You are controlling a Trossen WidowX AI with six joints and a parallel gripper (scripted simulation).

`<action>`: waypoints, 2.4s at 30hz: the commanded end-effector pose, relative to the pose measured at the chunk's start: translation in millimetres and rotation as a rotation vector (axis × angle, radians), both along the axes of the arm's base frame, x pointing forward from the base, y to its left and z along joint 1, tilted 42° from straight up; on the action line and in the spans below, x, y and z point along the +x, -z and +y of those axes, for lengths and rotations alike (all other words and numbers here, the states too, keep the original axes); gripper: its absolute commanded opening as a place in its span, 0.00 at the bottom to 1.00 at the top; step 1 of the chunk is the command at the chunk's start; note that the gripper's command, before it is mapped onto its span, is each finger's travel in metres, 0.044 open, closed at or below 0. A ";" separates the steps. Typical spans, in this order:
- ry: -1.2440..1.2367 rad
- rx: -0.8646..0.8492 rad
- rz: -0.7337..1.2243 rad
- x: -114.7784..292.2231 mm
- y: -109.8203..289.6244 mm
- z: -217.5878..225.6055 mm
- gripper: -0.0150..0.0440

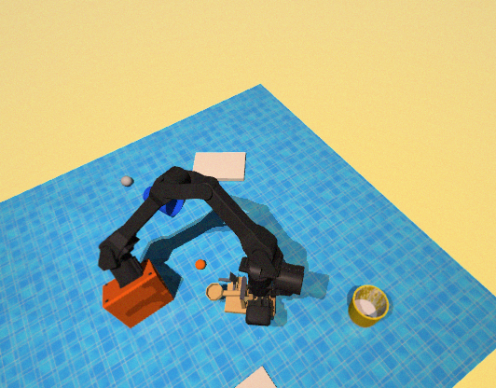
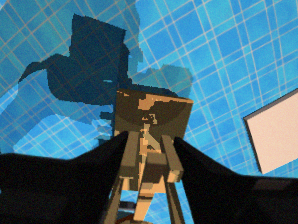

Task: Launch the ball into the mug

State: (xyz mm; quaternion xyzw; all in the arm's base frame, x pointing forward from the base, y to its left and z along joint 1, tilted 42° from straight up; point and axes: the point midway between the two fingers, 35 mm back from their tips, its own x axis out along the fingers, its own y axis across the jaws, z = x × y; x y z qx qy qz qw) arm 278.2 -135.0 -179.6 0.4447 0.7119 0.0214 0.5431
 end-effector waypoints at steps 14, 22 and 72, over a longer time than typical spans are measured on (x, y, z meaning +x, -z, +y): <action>0.000 -0.013 -0.014 6.4 9.5 4.4 0.25; 0.002 -0.011 -0.013 6.3 19.5 13.2 0.25; 0.003 -0.012 -0.011 3.1 -44.8 -40.7 1.00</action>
